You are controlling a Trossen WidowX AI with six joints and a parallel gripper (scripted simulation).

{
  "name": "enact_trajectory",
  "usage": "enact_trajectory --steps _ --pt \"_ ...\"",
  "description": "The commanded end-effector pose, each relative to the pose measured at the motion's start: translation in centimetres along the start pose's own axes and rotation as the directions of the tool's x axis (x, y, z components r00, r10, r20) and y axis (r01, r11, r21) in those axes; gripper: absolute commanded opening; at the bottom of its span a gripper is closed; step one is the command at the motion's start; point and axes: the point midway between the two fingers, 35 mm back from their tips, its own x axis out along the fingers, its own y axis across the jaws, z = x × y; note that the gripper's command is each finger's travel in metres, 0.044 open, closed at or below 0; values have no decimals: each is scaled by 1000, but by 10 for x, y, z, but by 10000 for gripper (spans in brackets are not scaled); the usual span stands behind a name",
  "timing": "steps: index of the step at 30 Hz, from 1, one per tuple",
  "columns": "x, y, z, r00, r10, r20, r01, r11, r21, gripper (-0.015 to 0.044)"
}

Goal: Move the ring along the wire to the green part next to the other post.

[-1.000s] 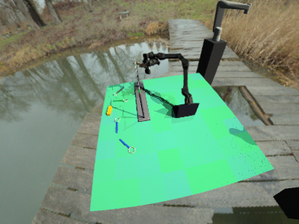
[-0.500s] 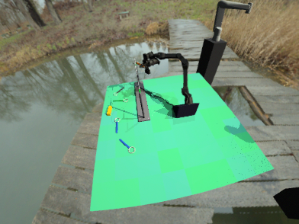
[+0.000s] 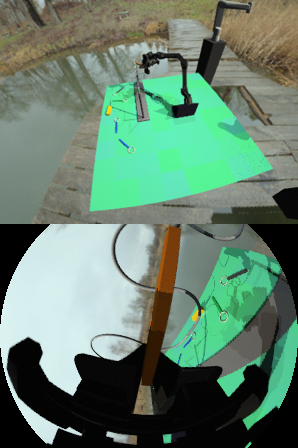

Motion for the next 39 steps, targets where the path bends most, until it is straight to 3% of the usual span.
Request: enact_trajectory --steps 1,23,39 --pt "-1 1 2 1000 -17 6 18 999 -46 -150" --pt "-3 -19 5 988 -154 30 156 949 -272 -150" --pt "-9 -43 16 946 -306 106 314 787 -532 -150"
